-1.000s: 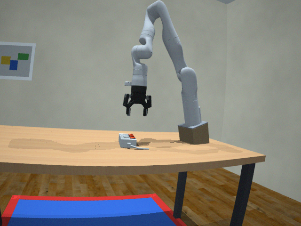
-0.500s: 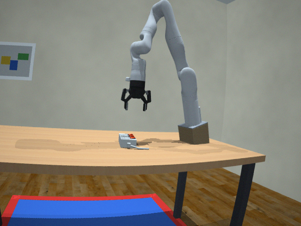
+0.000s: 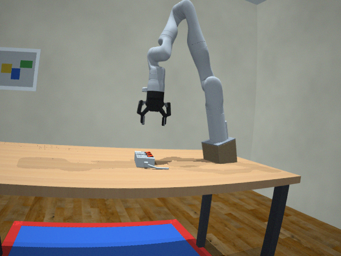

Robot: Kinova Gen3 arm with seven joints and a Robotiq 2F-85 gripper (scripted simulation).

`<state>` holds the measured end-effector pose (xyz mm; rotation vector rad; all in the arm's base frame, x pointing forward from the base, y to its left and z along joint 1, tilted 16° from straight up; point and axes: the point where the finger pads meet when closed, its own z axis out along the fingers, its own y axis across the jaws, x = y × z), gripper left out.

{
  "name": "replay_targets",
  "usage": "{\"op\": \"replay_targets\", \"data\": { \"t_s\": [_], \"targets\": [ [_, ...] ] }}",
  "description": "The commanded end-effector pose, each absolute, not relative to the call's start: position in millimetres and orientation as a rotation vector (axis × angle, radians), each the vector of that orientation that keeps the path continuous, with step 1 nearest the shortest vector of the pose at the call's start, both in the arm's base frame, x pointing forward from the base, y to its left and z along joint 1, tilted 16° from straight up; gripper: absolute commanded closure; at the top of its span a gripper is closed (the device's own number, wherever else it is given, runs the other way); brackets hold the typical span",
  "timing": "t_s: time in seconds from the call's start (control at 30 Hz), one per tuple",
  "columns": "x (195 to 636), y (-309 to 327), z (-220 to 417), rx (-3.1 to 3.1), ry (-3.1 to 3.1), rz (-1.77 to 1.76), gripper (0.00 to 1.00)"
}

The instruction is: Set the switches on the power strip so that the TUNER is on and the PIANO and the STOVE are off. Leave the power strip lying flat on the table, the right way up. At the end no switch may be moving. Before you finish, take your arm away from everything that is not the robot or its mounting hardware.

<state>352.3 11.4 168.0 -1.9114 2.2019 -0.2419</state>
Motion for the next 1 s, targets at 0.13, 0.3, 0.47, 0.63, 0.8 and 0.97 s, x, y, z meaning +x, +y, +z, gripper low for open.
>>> {"op": "replay_targets", "data": {
  "t_s": [0.13,0.3,0.47,0.63,0.8,0.97],
  "targets": [
    [355,12,168,-1.907,2.203,-0.245,0.0],
    [363,17,160,-1.863,2.222,-0.243,0.0],
    [370,25,142,-1.806,2.269,-0.234,0.0],
    [376,34,128,-1.764,2.301,-0.224,0.0],
    [379,42,117,-1.735,2.322,-0.217,0.0],
    [380,46,112,-1.723,2.332,-0.213,0.0]
  ]
}}
